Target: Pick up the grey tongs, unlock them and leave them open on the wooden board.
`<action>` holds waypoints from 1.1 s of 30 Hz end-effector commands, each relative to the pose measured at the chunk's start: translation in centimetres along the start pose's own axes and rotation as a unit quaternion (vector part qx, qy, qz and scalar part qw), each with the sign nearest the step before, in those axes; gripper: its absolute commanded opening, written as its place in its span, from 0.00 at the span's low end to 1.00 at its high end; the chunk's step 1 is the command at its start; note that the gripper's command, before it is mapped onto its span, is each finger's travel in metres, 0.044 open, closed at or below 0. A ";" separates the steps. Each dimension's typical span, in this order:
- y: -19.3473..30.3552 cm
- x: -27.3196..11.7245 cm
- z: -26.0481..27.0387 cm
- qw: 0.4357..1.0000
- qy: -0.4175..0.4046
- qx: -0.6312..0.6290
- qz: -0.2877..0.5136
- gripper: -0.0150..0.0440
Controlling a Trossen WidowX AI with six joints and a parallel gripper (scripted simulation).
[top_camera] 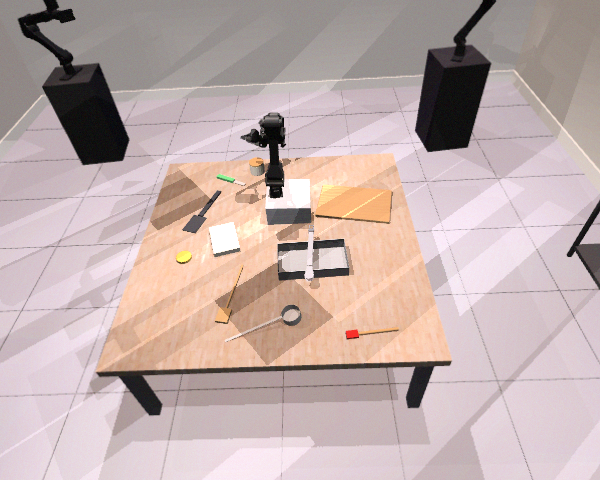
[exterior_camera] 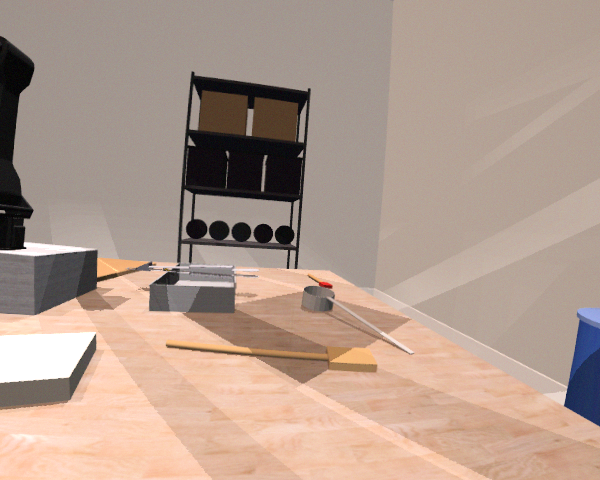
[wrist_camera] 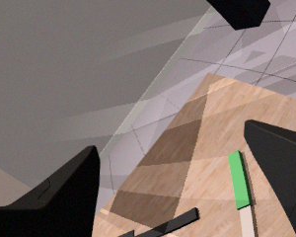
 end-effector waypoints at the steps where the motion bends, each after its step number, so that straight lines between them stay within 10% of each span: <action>1: -0.1 -0.2 0.0 1.000 0.004 -0.001 -0.004 0.89; 6: -1.1 -2.7 -1.3 0.998 0.053 0.002 -0.046 0.69; 33: 0.5 -27.7 -5.2 0.836 0.369 0.176 -0.365 0.69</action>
Point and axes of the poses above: the point midway between the two fingers, 35 mm back from their tips, its own x axis out along the fingers, its own z axis across the jaws, y = z × x, the point moved 6 cm from there along -x, back along the fingers, and after that the axes turned 13 degrees about x, right-handed, at the moved point
